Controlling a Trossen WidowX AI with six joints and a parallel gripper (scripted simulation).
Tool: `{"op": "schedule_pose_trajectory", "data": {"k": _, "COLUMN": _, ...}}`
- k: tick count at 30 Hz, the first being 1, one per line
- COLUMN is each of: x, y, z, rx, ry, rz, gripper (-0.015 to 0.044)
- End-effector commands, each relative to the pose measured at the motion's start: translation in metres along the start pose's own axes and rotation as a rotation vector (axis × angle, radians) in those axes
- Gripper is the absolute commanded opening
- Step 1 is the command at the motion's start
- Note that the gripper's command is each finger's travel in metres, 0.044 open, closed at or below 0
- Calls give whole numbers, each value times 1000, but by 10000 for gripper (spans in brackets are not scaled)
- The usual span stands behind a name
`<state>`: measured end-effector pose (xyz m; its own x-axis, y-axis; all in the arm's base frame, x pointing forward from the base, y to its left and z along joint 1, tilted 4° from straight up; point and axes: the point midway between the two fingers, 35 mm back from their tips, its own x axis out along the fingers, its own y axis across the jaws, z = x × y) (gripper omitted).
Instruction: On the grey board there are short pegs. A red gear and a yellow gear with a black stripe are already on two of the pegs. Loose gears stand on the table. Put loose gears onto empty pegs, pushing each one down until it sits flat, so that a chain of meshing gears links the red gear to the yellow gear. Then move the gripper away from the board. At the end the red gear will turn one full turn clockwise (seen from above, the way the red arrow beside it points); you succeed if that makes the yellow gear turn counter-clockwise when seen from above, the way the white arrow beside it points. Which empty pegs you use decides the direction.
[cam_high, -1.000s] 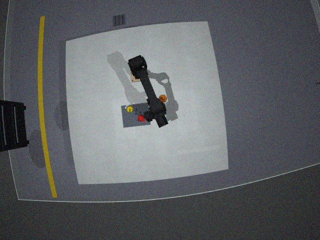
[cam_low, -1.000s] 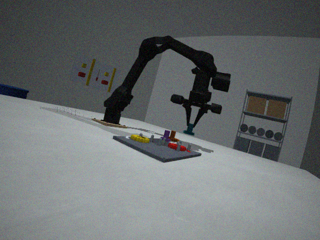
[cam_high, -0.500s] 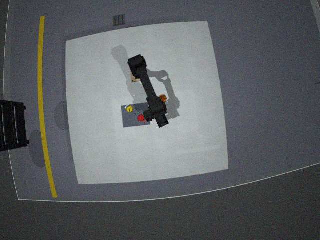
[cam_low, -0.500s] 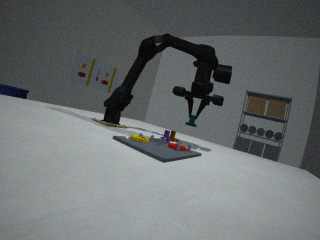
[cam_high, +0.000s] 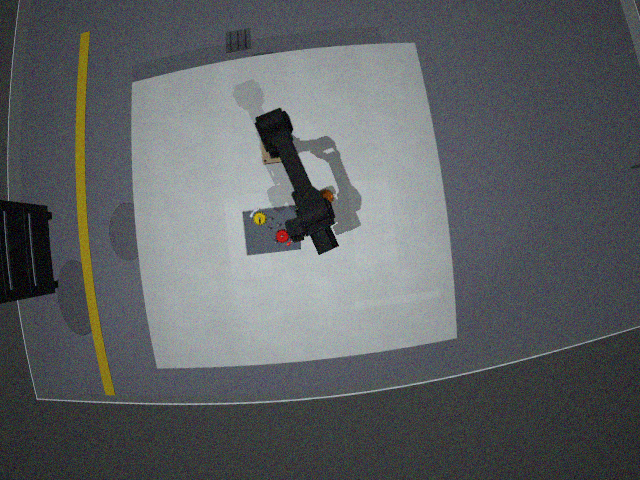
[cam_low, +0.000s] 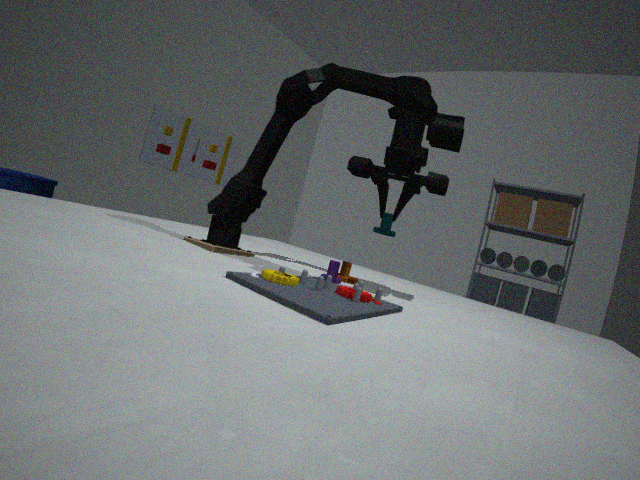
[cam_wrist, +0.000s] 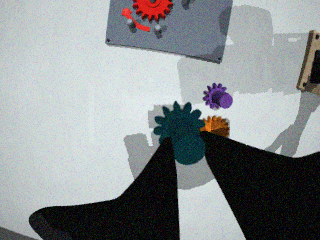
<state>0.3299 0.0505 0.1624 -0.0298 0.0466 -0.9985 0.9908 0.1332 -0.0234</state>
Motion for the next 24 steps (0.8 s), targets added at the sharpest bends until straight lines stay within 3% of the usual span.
{"op": "schedule_pose_trajectory", "data": {"k": 1, "x": -11, "y": -1, "z": -1, "rx": 5, "ry": 3, "rz": 8, "gripper": 0}}
{"op": "schedule_pose_trajectory", "data": {"k": 12, "x": -31, "y": -6, "z": -2, "rx": 6, "ry": 3, "rz": 7, "gripper": 0}}
{"op": "schedule_pose_trajectory", "data": {"k": 24, "x": -16, "y": -7, "z": 22, "rx": 6, "ry": 1, "rz": 8, "gripper": 0}}
